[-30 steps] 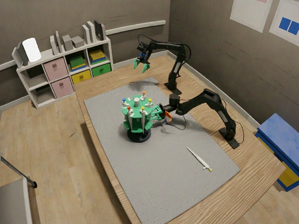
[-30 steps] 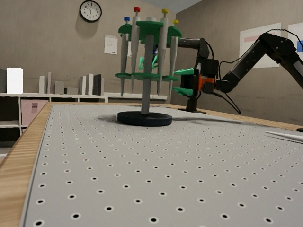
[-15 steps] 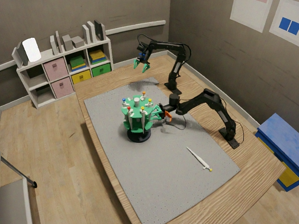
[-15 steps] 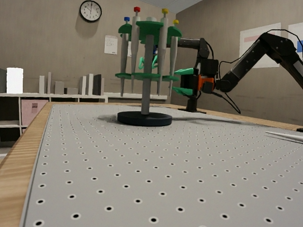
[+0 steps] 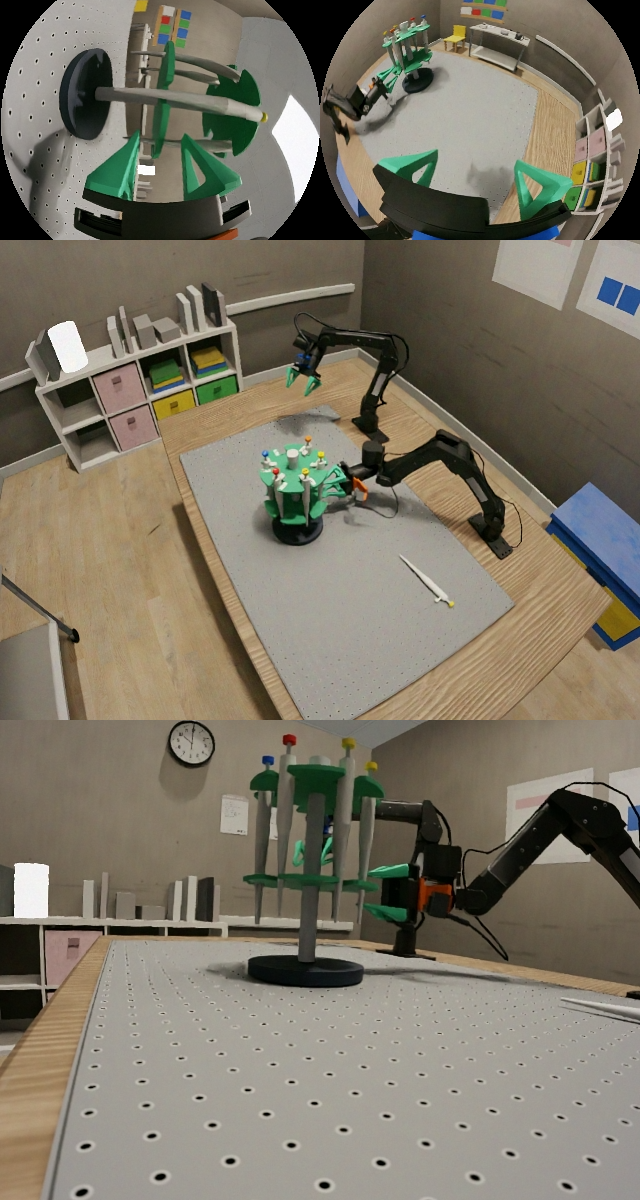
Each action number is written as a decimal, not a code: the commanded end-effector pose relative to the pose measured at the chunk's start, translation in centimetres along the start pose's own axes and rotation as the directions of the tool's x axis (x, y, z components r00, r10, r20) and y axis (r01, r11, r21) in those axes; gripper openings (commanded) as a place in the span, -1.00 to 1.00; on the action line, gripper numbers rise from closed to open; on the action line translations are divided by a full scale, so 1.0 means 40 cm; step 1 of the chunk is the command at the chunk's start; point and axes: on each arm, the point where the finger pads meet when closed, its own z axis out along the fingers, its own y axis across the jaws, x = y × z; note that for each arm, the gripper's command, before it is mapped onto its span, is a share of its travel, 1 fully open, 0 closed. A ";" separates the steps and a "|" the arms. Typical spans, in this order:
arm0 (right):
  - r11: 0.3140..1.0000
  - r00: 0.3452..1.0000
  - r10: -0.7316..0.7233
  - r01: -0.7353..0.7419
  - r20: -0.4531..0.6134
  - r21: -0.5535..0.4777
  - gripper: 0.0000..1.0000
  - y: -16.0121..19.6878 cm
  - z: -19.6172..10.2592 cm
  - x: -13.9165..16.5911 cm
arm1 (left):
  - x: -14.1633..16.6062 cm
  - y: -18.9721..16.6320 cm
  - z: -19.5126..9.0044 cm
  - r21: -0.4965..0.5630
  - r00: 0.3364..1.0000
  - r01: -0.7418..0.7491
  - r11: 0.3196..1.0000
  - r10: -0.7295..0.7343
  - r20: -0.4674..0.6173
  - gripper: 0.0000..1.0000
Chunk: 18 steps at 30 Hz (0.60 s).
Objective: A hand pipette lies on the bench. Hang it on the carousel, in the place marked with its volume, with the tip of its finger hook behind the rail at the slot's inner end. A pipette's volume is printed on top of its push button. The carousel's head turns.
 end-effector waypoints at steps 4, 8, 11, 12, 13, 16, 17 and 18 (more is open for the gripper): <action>1.000 1.000 -0.008 0.008 0.023 -0.002 1.00 -0.009 -0.003 -0.011 | 0.015 -0.081 0.002 0.041 0.999 0.035 0.999 -0.034 -0.008 -0.02; 1.000 1.000 -0.008 0.008 0.023 -0.002 1.00 -0.009 -0.003 -0.011 | 0.015 -0.081 0.002 0.041 0.999 0.035 0.999 -0.034 -0.008 -0.02; 1.000 1.000 -0.008 0.008 0.023 -0.002 1.00 -0.009 -0.003 -0.011 | 0.015 -0.081 0.002 0.041 0.999 0.035 0.999 -0.034 -0.008 -0.02; 1.000 1.000 -0.008 0.008 0.023 -0.002 1.00 -0.009 -0.003 -0.011 | 0.015 -0.081 0.002 0.041 0.999 0.035 0.999 -0.034 -0.008 -0.02; 1.000 1.000 -0.008 0.008 0.023 -0.002 1.00 -0.009 -0.003 -0.011 | 0.015 -0.081 0.002 0.041 0.999 0.035 0.999 -0.034 -0.008 -0.02; 1.000 1.000 -0.008 0.008 0.023 -0.002 1.00 -0.009 -0.003 -0.011 | 0.015 -0.081 0.002 0.041 0.999 0.035 0.999 -0.034 -0.008 -1.00; 1.000 1.000 -0.008 0.008 0.023 -0.002 1.00 -0.009 -0.003 -0.011 | 0.015 -0.081 0.002 0.041 0.999 0.035 0.999 -0.034 -0.008 -1.00; 1.000 1.000 -0.008 0.008 0.023 -0.002 1.00 -0.009 -0.003 -0.011 | 0.014 -0.092 0.001 0.055 0.999 0.053 0.997 -0.052 -0.008 -1.00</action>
